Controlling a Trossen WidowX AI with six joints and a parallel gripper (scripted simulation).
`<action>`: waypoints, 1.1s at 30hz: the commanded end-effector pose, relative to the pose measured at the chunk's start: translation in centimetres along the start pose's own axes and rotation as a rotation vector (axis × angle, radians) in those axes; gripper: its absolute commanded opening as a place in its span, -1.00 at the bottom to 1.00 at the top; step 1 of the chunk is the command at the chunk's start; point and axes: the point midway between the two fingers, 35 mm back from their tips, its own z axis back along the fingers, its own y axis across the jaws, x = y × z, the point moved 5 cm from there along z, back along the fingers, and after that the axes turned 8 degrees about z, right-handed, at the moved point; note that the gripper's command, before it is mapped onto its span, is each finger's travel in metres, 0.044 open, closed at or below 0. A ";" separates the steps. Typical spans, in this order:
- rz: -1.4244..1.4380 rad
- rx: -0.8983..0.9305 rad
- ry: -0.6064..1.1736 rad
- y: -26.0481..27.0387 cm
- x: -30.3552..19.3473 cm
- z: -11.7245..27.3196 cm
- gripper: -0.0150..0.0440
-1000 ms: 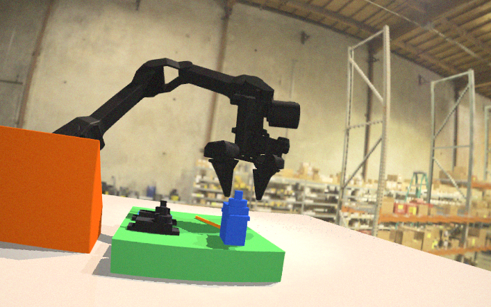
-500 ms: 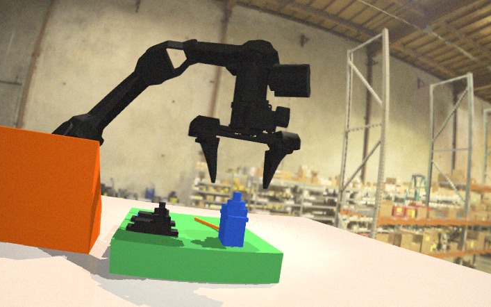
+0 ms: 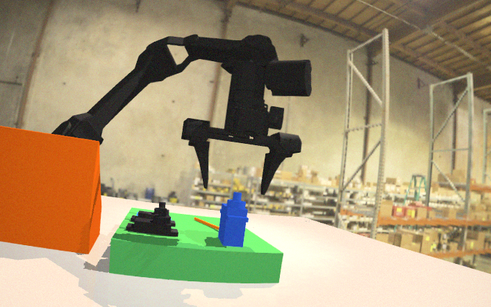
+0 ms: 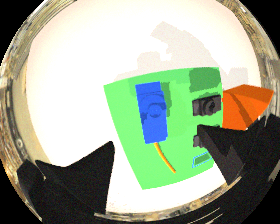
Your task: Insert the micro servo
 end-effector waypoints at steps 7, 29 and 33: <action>-0.006 -0.004 0.009 0.0 -0.1 -1.5 1.00; -0.006 -0.004 0.009 0.0 -0.1 -3.2 0.11; -0.006 -0.004 0.009 0.0 -0.1 -3.2 -0.18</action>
